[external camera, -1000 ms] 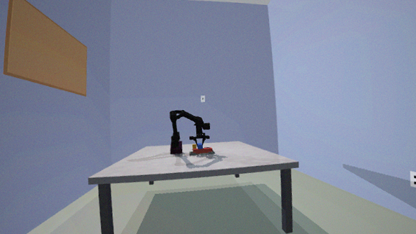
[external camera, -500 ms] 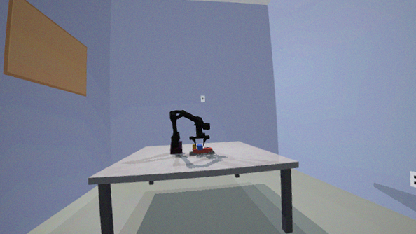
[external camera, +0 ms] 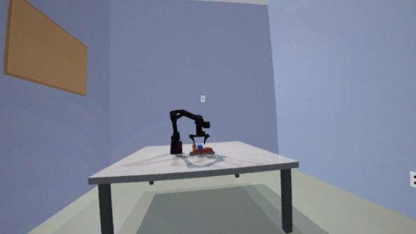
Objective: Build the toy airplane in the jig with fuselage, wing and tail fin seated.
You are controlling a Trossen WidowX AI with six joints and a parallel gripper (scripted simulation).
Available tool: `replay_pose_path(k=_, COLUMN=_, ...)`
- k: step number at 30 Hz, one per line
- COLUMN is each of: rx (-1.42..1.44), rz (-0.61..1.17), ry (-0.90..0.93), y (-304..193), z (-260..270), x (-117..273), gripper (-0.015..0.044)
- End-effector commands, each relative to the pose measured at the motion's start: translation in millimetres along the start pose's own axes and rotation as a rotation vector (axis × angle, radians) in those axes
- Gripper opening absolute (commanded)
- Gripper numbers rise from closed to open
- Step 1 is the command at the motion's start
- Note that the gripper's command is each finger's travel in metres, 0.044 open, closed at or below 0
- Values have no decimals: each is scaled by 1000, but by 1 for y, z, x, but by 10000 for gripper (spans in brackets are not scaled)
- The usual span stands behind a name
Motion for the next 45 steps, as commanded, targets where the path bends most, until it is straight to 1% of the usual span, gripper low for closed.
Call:
replay_pose_path(k=1, rx=-3, rz=6, ry=21, y=-1, z=2, x=49, gripper=440)
replay_pose_path(k=2, rx=-2, rz=4, ry=20, y=-1, z=1, x=61, gripper=440)
replay_pose_path(k=4, rx=-2, rz=2, ry=19, y=-1, z=-1, x=71, gripper=440)
replay_pose_path(k=11, rx=-2, rz=2, ry=19, y=-1, z=1, x=71, gripper=440)
replay_pose_path(k=13, rx=61, rz=1, ry=19, y=-1, z=1, x=70, gripper=440)
replay_pose_path(k=28, rx=1496, rz=-13, ry=17, y=0, z=1, x=65, gripper=440)
replay_pose_path(k=30, rx=1595, rz=-14, ry=16, y=0, z=1, x=65, gripper=440)
replay_pose_path(k=32, rx=1638, rz=-14, ry=16, y=0, z=1, x=65, gripper=440)
replay_pose_path(k=45, rx=1638, rz=-14, ry=16, y=0, z=1, x=65, gripper=440)
Point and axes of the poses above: the point midway between the two fingers, 35 mm back from their tips, its own x axis back along the fingers, its own z axis across the jaws, y = z × x, the point moved 9 cm from there along x, back along the fingers
